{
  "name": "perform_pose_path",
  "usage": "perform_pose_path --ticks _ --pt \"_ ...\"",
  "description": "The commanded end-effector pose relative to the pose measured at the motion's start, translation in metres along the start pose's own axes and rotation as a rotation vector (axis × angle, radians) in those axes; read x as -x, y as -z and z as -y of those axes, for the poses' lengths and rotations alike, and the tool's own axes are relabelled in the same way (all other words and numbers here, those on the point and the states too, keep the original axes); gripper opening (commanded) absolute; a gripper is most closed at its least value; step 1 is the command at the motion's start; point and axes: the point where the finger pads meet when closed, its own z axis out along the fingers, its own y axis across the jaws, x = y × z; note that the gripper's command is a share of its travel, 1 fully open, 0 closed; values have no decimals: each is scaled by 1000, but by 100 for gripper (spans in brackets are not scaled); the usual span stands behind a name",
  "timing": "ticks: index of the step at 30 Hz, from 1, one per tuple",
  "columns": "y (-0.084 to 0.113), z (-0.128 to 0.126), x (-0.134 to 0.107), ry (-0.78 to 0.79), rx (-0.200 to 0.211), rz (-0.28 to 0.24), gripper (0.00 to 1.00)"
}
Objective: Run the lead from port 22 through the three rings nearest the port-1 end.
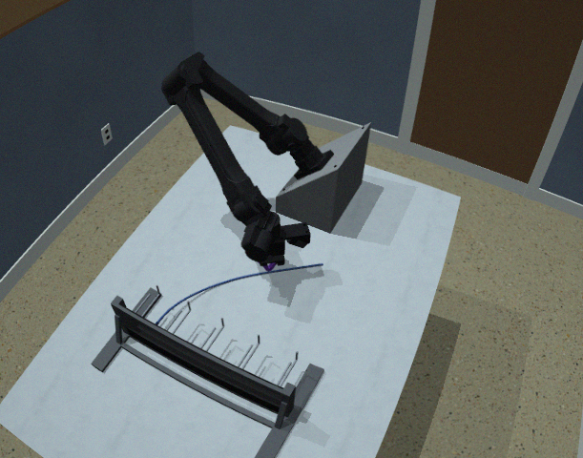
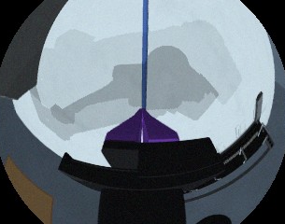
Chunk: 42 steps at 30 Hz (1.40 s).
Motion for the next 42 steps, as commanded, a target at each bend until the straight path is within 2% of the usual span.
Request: perform_pose_path --ticks 1,24,42 --pt "20 17 -10 -14 -43 -24 0" --pt "43 17 -11 -16 -46 -24 0" --pt "46 17 -10 -12 -42 -23 0"
